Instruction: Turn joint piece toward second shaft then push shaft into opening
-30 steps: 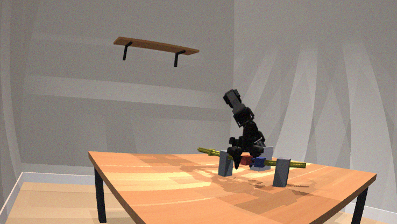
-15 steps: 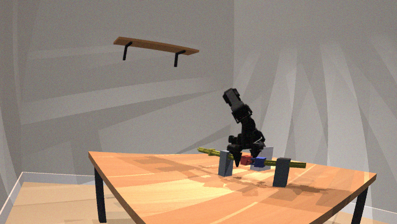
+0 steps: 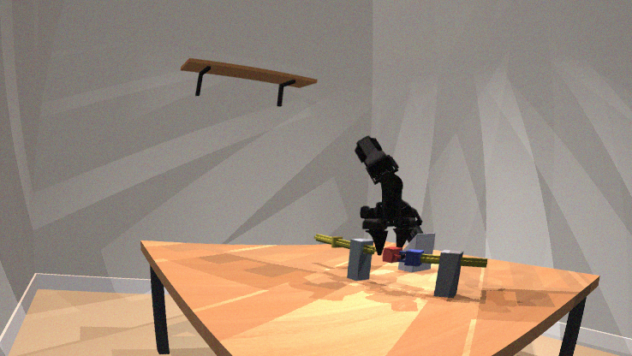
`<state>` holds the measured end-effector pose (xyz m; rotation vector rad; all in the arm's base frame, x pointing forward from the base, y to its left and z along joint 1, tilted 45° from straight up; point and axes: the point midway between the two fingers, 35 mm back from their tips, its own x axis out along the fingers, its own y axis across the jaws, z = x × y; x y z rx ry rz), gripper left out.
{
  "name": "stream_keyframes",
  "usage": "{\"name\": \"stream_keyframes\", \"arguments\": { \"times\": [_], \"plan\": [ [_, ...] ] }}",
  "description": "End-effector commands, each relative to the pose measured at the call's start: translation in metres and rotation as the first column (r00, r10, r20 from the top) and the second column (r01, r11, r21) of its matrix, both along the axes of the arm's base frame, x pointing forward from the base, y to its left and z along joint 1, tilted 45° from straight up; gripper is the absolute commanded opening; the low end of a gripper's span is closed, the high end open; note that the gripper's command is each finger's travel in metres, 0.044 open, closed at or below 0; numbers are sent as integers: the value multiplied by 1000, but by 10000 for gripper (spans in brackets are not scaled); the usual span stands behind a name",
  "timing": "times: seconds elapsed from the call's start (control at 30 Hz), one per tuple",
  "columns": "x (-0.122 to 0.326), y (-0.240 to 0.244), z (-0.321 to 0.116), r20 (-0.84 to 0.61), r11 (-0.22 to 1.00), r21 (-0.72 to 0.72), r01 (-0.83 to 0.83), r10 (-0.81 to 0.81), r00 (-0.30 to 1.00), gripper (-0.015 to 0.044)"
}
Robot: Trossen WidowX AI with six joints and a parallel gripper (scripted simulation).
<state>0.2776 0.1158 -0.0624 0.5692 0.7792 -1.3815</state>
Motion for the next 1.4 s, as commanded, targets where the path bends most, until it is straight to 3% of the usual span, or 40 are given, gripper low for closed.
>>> {"name": "stream_keyframes", "arguments": {
  "times": [0.0, 0.37, 0.73, 1.13, 1.37],
  "plan": [
    [2, 12, 8, -87, 995, 4, -104, 104, 991, 440],
    [4, 39, 31, -323, 927, 48, -371, 366, 873, 440],
    [2, 62, 56, -522, 797, 142, -587, 565, 640, 440],
    [-3, 85, 85, -670, 611, 294, -735, 680, 297, 440],
    [-3, 86, 86, -676, 600, 303, -740, 683, 277, 440]
  ]
}}
